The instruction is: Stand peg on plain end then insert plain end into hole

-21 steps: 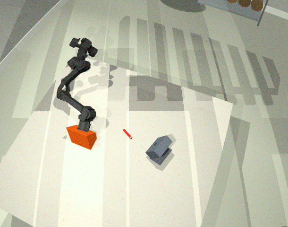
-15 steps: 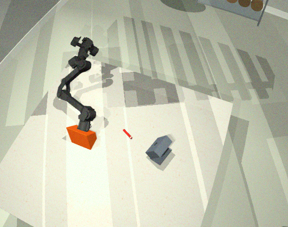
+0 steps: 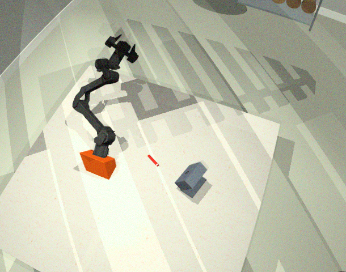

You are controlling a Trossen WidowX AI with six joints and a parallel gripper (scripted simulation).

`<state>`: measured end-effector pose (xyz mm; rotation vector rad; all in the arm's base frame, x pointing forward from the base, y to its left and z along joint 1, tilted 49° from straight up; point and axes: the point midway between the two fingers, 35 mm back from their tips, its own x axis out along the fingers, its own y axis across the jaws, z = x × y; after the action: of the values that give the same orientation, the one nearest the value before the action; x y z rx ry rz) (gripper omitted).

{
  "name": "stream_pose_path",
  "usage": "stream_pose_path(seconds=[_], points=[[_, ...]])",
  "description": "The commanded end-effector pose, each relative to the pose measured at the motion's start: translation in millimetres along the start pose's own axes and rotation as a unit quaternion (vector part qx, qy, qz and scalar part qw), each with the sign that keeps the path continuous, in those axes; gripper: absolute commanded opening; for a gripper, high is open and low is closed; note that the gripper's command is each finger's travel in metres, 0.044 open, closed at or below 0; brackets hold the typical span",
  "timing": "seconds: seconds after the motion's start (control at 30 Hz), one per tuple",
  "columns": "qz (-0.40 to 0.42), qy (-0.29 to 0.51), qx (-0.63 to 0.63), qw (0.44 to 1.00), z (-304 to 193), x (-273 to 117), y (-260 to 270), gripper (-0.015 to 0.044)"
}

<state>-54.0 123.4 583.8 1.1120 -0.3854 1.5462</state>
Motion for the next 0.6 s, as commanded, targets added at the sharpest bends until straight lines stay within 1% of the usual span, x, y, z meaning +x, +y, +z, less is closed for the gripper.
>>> stream_pose_path(seconds=[0.0, 0.3, 0.57], points=[[-0.044, -0.055, 0.004, 0.998, 44.6, -5.2, -34.1, 0.0440], [-0.120, -0.137, 0.021, 0.983, 111.5, -25.2, -97.1, 0.0440], [-0.234, -0.194, 0.019, 0.952, 159.6, -58.8, -169.9, 0.0440]])
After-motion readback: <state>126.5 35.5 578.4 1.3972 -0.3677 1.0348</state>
